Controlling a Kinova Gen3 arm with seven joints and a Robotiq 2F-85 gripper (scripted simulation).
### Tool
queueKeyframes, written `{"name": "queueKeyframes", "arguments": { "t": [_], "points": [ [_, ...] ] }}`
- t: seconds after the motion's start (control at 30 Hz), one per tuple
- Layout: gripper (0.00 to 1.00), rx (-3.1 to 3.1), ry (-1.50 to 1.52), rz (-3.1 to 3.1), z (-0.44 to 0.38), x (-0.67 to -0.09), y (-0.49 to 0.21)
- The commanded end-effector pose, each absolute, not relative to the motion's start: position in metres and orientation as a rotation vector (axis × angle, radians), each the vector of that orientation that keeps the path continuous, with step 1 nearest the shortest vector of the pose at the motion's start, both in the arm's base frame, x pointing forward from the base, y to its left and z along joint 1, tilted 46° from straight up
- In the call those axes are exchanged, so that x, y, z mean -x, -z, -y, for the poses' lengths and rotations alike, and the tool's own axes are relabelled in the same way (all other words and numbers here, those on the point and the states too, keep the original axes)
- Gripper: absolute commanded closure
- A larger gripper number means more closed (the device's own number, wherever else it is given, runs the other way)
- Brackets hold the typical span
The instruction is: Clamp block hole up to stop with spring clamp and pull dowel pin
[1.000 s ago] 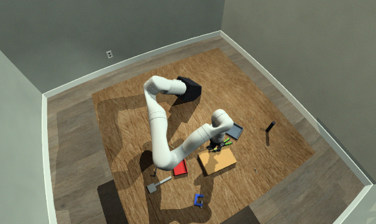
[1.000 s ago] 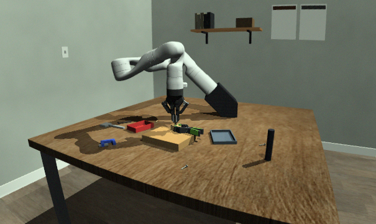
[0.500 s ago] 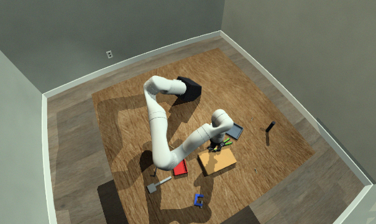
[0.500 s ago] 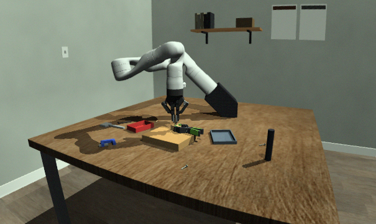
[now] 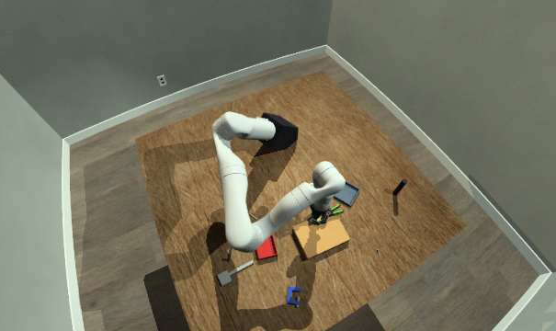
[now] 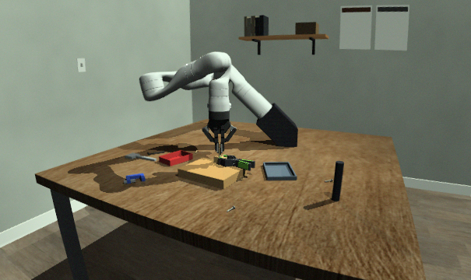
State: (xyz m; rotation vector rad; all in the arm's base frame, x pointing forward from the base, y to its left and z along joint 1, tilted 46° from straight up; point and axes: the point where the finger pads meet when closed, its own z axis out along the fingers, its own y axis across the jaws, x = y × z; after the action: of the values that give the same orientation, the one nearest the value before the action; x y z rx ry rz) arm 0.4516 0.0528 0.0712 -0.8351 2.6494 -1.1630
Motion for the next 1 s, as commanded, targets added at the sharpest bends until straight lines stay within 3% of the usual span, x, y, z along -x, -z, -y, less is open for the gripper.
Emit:
{"name": "queueKeyframes", "arguments": {
  "t": [0.0, 0.97],
  "points": [
    [0.9, 0.852, 1.163, -2.647, -0.0539, -0.4515, -0.0715],
    [0.9, 0.866, 1.165, -2.646, -0.0544, -0.4513, -0.072]
  ]
}}
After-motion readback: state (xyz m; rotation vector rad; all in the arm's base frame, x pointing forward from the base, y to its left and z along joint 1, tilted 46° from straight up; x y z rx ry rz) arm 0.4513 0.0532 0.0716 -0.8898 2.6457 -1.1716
